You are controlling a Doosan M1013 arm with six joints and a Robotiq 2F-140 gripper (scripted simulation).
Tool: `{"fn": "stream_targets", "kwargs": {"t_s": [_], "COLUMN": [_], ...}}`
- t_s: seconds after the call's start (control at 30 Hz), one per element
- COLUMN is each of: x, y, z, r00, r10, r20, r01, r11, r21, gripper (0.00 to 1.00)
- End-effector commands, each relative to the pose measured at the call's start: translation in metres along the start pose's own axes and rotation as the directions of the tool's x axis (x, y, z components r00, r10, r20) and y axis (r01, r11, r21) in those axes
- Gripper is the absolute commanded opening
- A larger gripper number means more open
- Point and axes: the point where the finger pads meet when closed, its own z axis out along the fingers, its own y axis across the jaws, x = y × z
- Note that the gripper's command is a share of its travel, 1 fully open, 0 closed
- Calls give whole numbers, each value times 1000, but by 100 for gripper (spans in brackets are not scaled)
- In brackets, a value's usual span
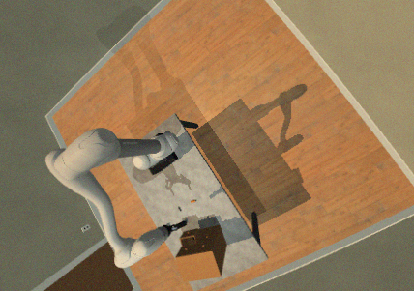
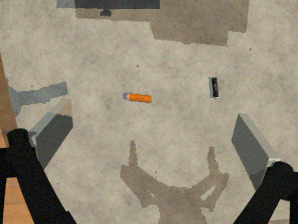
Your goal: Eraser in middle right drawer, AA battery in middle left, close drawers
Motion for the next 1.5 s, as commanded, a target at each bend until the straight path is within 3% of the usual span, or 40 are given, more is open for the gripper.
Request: {"fn": "stream_targets", "kwargs": {"t_s": [0.0, 0.47, 1.47], "x": [2, 2, 2], "y": [3, 3, 3], "z": [-2, -5, -5], "r00": [995, 980, 979], "r10": [0, -1, -1], "r20": [97, 200, 205], "r01": [-1, -1, -1], "r11": [1000, 1000, 1000], "r21": [8, 8, 8], "gripper": [100, 100, 100]}}
